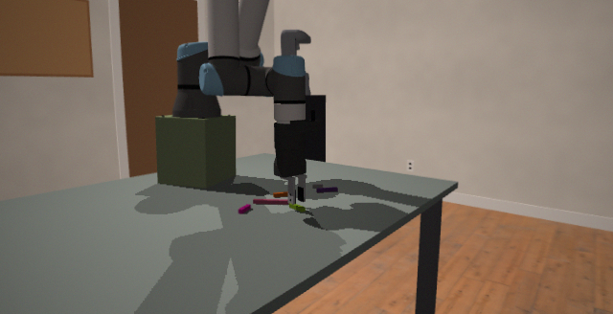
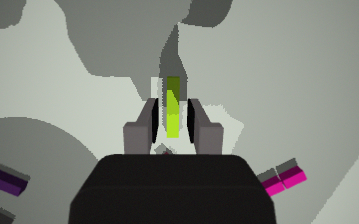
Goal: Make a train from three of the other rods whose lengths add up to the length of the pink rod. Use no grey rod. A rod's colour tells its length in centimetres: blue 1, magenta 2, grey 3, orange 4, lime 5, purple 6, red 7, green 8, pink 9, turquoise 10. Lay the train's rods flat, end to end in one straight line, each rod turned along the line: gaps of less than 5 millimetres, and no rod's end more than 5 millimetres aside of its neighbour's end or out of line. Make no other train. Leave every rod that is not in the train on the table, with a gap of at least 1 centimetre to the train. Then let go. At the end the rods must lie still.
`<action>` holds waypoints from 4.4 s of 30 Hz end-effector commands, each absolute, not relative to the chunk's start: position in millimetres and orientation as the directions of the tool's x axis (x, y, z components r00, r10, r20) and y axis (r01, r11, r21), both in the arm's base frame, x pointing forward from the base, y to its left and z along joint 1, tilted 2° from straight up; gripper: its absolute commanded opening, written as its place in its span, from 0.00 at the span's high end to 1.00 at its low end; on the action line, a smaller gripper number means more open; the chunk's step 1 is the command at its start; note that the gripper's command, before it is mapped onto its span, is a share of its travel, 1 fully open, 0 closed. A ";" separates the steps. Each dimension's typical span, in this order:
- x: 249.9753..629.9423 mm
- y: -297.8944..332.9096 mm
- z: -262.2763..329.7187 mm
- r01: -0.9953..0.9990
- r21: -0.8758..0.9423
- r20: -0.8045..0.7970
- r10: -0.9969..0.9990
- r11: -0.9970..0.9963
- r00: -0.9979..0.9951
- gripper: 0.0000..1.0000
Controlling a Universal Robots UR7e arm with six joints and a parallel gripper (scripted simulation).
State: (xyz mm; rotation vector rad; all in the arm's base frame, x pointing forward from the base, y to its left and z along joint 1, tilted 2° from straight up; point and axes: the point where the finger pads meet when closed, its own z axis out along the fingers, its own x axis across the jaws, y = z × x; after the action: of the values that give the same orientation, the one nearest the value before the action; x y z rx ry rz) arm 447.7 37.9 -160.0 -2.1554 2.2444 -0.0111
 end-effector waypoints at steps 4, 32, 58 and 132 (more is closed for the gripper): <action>448.2 37.8 -161.0 -0.999 -0.027 -0.016 -0.999 0.041 -0.040 0.46; 448.6 38.0 -176.6 -0.999 -0.027 -0.016 -0.999 0.041 -0.040 0.46; 448.6 38.0 -176.6 -0.999 -0.027 -0.016 -0.999 0.041 -0.040 0.46; 446.4 36.8 -96.8 -0.999 -0.027 -0.016 -0.999 0.041 -0.040 0.76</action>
State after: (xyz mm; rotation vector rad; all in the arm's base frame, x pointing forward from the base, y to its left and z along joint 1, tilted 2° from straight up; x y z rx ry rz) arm 446.3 37.1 -110.5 -2.1556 2.2446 -0.0103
